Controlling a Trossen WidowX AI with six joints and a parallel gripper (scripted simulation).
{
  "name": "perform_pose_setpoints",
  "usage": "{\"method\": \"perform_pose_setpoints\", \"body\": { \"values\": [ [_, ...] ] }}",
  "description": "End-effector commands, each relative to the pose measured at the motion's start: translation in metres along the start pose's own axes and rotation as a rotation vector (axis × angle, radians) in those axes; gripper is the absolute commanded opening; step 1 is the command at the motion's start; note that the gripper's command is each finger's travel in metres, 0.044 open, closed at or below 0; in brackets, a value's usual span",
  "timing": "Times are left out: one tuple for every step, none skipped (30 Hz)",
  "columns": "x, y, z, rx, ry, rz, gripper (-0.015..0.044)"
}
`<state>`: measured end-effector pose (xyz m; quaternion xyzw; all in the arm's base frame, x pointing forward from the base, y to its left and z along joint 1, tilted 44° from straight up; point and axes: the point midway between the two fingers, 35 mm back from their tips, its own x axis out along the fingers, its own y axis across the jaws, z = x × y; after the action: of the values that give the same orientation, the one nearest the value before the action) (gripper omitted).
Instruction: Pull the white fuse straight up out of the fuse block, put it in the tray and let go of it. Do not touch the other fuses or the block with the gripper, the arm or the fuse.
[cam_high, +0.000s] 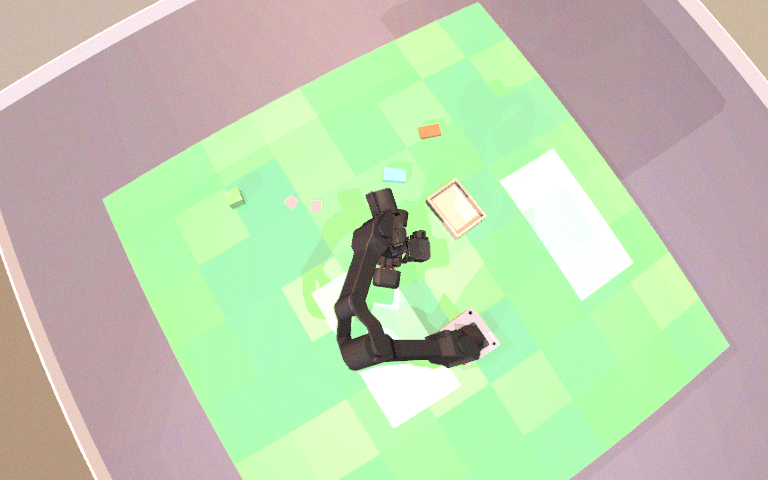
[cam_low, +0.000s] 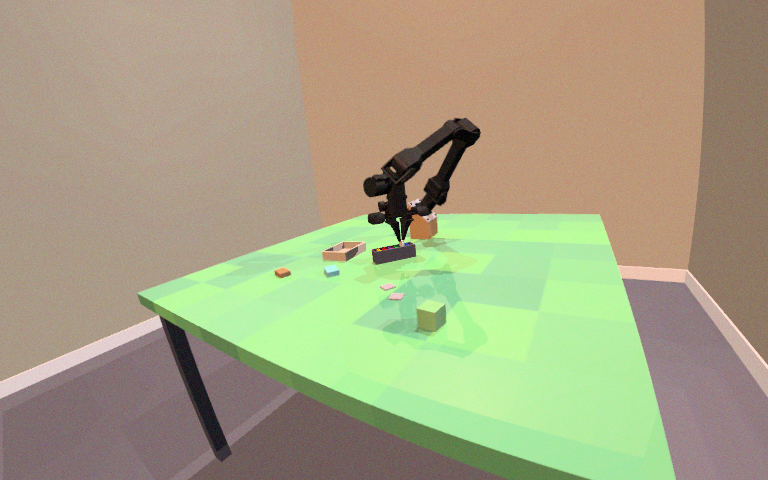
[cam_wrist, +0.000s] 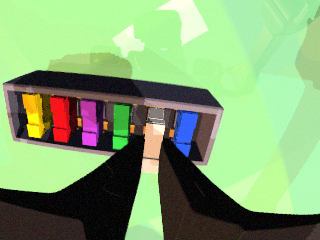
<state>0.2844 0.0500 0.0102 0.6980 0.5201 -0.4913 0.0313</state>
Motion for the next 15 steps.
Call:
{"method": "perform_pose_setpoints", "body": {
  "values": [
    [-0.0030,0.0010,-0.0003,-0.006,-0.004,0.005,0.0000],
    [-0.0035,0.0010,-0.0003,-0.006,-0.004,0.005,0.0000],
    [-0.0040,0.0010,-0.0003,-0.006,-0.004,0.005,0.0000],
    [-0.0045,0.0010,-0.0003,-0.006,-0.004,0.005,0.0000],
    [-0.0050,0.0010,-0.0003,-0.006,-0.004,0.005,0.0000],
    [-0.0054,0.0010,-0.0003,-0.005,-0.004,0.005,0.0000],
    [-0.0059,0.0010,-0.0003,-0.005,-0.004,0.005,0.0000],
    [-0.0064,0.0009,-0.0003,-0.005,-0.004,0.005,0.0000],
    [-0.0069,0.0009,-0.0003,-0.005,-0.004,0.005,0.0000],
    [-0.0074,0.0009,-0.0003,-0.005,-0.004,0.004,0.0000],
    [-0.0079,0.0009,-0.0003,-0.005,-0.004,0.004,0.0000],
    [-0.0084,0.0009,-0.0003,-0.005,-0.004,0.004,0.0000],
    [-0.0089,0.0009,-0.0003,-0.005,-0.004,0.004,0.0000],
    [-0.0094,0.0008,-0.0002,-0.005,-0.004,0.004,0.0000],
    [-0.0099,0.0008,-0.0002,-0.005,-0.004,0.004,0.0000]
  ]
}}
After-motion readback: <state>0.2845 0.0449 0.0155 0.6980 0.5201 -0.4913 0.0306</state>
